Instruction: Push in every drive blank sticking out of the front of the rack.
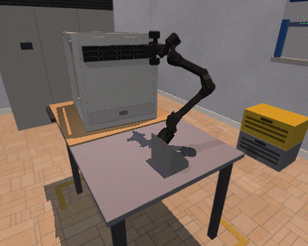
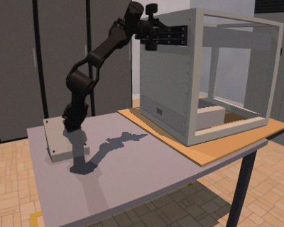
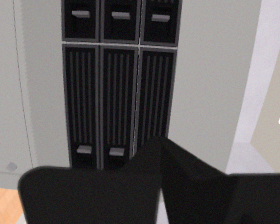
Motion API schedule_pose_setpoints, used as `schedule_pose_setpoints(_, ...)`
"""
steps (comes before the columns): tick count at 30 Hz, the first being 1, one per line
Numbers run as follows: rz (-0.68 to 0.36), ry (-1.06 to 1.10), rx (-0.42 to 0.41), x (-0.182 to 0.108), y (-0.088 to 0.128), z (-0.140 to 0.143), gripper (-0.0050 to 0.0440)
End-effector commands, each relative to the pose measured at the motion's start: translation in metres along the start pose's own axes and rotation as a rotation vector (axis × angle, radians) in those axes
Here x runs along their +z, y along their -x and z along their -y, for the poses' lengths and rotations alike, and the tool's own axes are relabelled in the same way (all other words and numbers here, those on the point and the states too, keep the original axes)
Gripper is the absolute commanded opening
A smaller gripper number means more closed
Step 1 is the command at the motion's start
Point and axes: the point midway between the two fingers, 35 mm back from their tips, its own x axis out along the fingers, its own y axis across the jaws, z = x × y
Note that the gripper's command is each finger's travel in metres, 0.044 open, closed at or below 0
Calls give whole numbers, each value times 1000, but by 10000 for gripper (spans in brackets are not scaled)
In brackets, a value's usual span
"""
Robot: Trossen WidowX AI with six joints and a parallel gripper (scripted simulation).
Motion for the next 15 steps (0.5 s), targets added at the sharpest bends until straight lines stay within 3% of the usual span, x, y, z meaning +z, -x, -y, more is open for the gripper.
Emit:
schedule_pose_setpoints(1,-5,-11,-7,-4,-1,4,-50)
schedule_pose_setpoints(15,-5,-11,-7,-4,-11,4,-50)
